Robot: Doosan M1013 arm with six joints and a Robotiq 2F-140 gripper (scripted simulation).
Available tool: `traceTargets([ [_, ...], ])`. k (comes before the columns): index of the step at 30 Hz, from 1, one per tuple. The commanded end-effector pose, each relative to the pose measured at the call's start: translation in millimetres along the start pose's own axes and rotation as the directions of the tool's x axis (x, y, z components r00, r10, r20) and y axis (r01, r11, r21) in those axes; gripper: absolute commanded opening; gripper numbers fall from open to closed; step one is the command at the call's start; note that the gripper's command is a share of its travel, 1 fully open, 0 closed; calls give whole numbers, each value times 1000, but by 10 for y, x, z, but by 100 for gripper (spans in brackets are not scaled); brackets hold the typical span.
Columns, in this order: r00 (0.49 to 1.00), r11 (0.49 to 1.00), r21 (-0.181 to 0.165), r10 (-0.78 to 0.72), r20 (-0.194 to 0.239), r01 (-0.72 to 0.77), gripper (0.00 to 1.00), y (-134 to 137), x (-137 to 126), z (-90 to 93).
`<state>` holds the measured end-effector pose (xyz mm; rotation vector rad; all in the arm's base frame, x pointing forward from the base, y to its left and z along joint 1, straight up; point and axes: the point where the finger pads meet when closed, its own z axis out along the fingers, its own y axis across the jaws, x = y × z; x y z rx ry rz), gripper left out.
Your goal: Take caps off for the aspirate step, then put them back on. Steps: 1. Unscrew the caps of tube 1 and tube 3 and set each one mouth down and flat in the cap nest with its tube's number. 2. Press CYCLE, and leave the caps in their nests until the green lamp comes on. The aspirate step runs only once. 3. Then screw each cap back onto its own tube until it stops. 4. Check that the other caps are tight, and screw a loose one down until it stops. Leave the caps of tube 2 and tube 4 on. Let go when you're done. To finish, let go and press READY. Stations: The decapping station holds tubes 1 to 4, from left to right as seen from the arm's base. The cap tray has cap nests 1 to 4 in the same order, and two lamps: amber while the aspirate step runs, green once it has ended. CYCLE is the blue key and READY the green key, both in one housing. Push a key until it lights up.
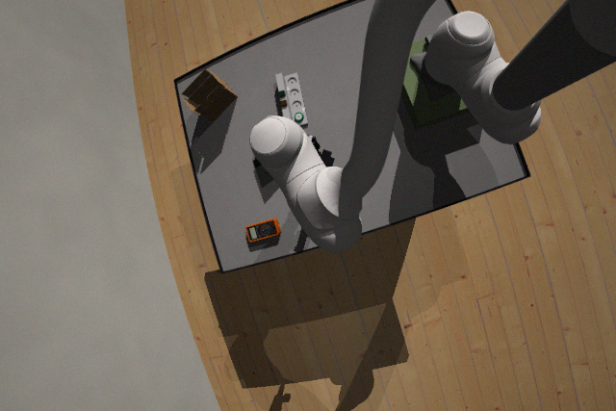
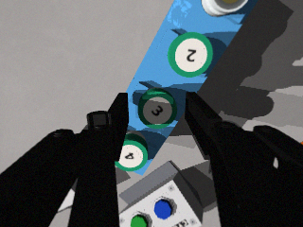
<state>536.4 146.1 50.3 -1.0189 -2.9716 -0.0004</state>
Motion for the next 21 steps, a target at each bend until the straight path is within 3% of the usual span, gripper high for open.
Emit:
traceTargets([
  [1,1000,1000,-1,0,0,0,41,6,-3,-7],
  [6,1000,1000,-1,0,1,0,41,5,-3,-7],
  [7,997,997,-1,83,0,-83,41,5,-3,-6],
  [9,997,997,-1,83,0,-83,41,5,-3,-6],
  [11,969,969,-1,248,0,-248,41,5,-4,-6],
  [16,832,832,-2,555,-2,-555,41,5,-4,-6],
  [21,635,635,-1,772,-3,-772,41,5,-4,-6],
])
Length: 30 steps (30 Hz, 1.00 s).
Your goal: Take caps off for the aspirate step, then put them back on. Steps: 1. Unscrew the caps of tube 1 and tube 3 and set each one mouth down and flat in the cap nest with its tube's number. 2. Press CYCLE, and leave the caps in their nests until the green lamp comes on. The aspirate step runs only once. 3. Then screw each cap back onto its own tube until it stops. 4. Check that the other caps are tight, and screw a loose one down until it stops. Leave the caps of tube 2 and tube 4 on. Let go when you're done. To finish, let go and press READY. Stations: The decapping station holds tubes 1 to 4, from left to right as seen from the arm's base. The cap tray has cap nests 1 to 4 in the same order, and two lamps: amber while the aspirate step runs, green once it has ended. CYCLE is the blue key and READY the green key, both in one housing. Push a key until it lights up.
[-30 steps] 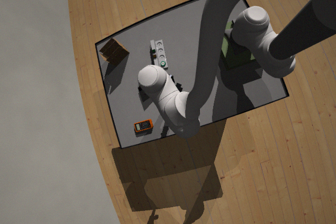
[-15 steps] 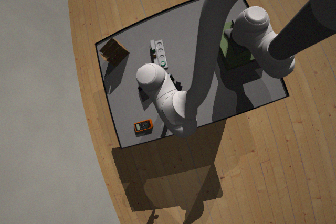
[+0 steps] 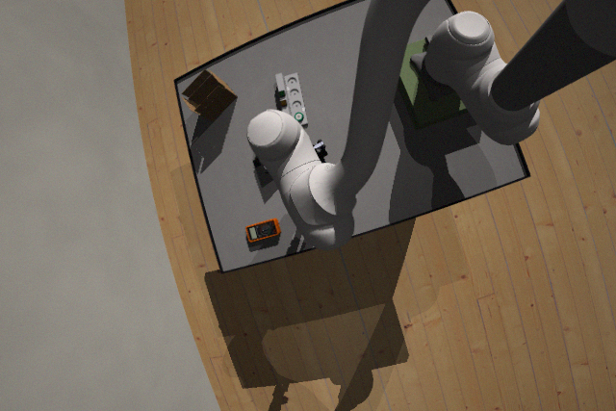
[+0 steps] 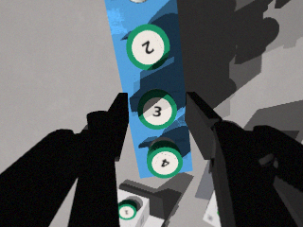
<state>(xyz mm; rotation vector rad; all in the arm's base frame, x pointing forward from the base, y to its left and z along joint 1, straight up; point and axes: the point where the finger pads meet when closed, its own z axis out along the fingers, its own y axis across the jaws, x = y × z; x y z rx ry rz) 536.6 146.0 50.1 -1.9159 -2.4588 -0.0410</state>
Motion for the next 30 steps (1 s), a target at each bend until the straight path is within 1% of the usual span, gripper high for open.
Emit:
traceTargets([
  [1,961,962,-5,274,32,-274,41,5,2,-7],
  [3,927,927,-9,375,34,-375,41,5,2,-7],
  [9,927,927,-9,375,34,-375,41,6,2,-7],
  [10,927,927,-9,375,34,-375,30,6,2,-7],
  [24,927,927,-9,374,33,-374,30,6,2,-7],
  [27,972,973,-4,232,35,-232,30,6,3,-9],
  [30,996,996,2,84,35,-84,30,6,3,-10],
])
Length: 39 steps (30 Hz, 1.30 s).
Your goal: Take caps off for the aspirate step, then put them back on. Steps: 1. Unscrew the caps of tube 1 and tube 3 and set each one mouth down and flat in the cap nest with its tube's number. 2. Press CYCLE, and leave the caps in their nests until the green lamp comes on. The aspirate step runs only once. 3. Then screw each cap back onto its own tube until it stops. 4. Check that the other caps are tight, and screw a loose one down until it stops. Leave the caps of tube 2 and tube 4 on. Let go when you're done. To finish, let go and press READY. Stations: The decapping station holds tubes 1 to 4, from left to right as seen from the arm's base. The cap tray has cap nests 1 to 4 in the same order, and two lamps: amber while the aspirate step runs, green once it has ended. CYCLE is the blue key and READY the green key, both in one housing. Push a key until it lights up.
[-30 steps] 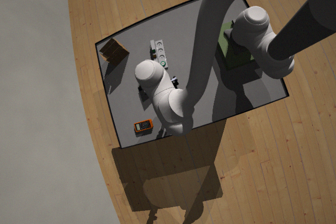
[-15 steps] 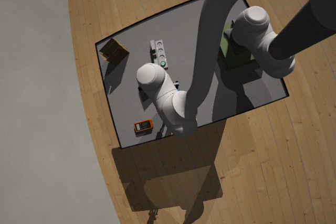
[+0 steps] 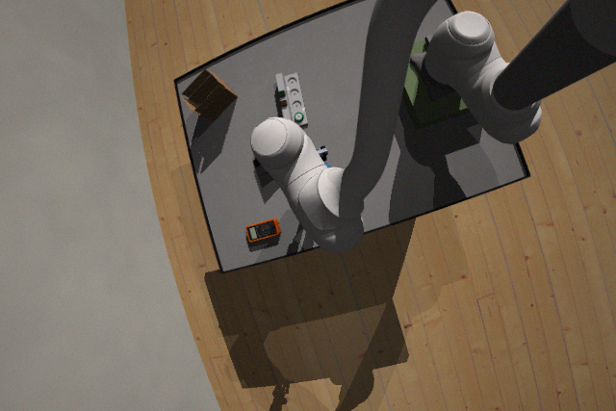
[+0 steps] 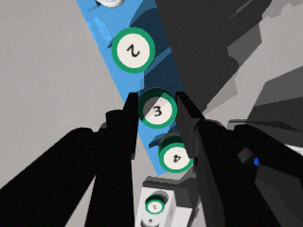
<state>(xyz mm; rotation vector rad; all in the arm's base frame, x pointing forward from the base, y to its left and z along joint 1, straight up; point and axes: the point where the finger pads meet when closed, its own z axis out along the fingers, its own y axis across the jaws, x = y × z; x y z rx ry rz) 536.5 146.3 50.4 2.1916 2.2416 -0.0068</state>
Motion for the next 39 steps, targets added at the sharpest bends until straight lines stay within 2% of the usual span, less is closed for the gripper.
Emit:
traceTargets([
  [1,982,982,-1,-189,-9,189,30,6,1,-8],
  [4,943,943,-3,-334,-9,334,30,6,0,-8],
  [7,882,882,-4,-471,-8,471,30,6,0,-9],
  [9,882,882,-4,-471,-8,471,30,6,0,-9],
  [13,771,771,-5,-637,-7,637,30,6,1,-11],
  [17,631,631,-7,-775,-6,775,30,6,0,-12],
  [22,631,631,-7,-775,-6,775,30,6,0,-13],
  [23,631,631,-7,-775,-6,775,41,6,1,-11],
  [35,631,631,-7,-775,-6,775,41,5,1,-11],
  [37,751,751,-6,-660,-7,660,41,6,0,-10],
  [39,842,842,-5,-540,-8,540,41,6,0,-10],
])
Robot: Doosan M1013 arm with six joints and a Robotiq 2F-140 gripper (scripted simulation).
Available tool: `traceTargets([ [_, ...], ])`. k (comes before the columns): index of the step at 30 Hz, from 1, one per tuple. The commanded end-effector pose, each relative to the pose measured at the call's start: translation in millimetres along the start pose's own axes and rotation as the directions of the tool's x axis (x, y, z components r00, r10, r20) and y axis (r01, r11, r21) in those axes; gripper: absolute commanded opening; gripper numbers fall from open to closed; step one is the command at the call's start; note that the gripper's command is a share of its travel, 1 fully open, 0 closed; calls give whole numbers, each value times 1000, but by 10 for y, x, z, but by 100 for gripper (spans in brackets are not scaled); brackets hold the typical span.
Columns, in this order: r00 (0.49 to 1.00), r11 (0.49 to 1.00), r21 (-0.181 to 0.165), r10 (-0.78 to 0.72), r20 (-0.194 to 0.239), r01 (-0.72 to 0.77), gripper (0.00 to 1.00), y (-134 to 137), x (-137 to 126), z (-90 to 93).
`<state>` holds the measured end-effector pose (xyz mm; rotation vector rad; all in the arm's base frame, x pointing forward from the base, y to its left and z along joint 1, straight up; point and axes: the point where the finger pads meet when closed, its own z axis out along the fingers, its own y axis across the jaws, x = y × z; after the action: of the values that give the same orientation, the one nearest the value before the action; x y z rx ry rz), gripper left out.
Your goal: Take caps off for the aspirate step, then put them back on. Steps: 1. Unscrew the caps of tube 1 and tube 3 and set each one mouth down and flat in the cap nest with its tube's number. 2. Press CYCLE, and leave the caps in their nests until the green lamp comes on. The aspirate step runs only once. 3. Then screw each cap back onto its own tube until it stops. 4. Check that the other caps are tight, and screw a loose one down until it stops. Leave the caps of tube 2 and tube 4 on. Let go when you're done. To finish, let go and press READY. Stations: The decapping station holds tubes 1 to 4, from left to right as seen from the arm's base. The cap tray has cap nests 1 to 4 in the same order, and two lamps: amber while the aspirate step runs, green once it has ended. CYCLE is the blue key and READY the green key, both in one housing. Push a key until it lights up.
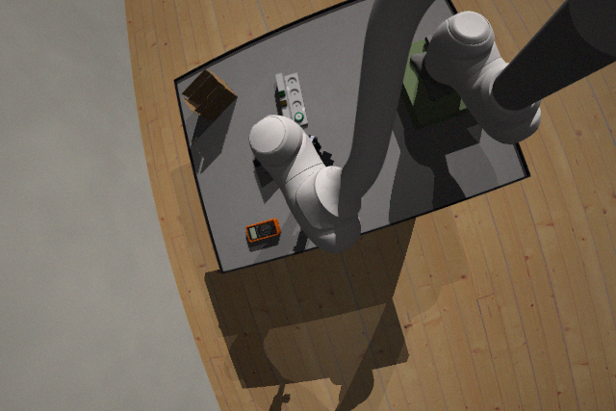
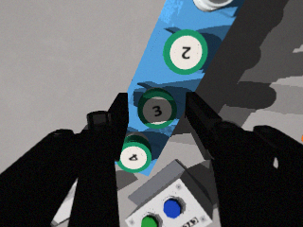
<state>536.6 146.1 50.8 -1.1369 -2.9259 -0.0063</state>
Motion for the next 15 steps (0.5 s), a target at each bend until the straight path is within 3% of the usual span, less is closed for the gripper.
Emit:
traceTargets([
  [1,961,961,0,276,4,-276,41,5,-2,-6],
  [4,944,944,0,331,4,-331,41,5,-2,-6],
  [7,827,827,-1,562,3,-562,41,5,-2,-6],
  [13,593,593,-2,805,1,-805,41,5,-2,-6],
  [15,568,568,-3,823,3,-823,41,5,-2,-6],
])
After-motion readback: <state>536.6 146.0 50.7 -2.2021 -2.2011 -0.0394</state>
